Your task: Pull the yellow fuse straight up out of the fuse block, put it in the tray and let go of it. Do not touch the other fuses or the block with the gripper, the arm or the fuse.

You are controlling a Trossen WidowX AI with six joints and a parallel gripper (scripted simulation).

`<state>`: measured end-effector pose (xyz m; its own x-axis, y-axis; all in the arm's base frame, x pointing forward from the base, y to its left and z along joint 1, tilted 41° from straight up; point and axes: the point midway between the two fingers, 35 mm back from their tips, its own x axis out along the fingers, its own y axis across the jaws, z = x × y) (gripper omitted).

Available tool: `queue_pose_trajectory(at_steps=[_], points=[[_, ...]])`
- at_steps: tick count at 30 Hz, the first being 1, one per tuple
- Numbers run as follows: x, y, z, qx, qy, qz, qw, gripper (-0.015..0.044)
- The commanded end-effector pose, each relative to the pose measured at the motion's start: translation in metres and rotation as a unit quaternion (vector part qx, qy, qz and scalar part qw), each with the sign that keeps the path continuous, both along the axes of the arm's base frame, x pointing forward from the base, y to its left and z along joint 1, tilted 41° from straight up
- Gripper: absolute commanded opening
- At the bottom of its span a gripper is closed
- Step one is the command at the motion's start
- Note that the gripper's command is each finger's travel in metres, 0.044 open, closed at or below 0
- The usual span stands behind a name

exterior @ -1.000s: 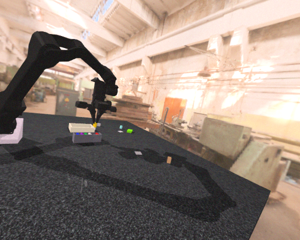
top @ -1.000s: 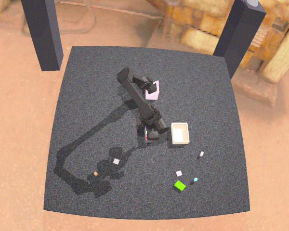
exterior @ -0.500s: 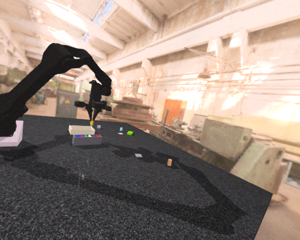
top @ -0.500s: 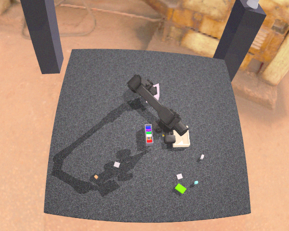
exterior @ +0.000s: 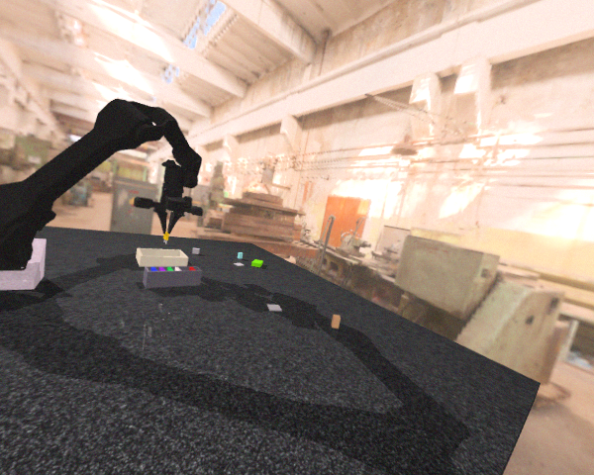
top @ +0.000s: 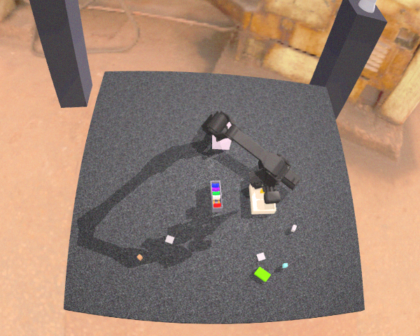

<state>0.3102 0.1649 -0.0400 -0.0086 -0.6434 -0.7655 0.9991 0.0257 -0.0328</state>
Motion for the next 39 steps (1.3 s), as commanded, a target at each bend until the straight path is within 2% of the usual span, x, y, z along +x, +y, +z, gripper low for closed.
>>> queue_pose_trajectory(at_steps=[1, 31, 39], points=[[-0.002, 0.008, -0.006, 0.002, -0.004, -0.002, 1.000, 0.0000], [-0.002, -0.018, -0.037, 0.002, -0.004, -0.002, 1.000, 0.0000], [-0.001, -0.015, -0.035, 0.004, -0.006, -0.004, 1.000, 0.0210]])
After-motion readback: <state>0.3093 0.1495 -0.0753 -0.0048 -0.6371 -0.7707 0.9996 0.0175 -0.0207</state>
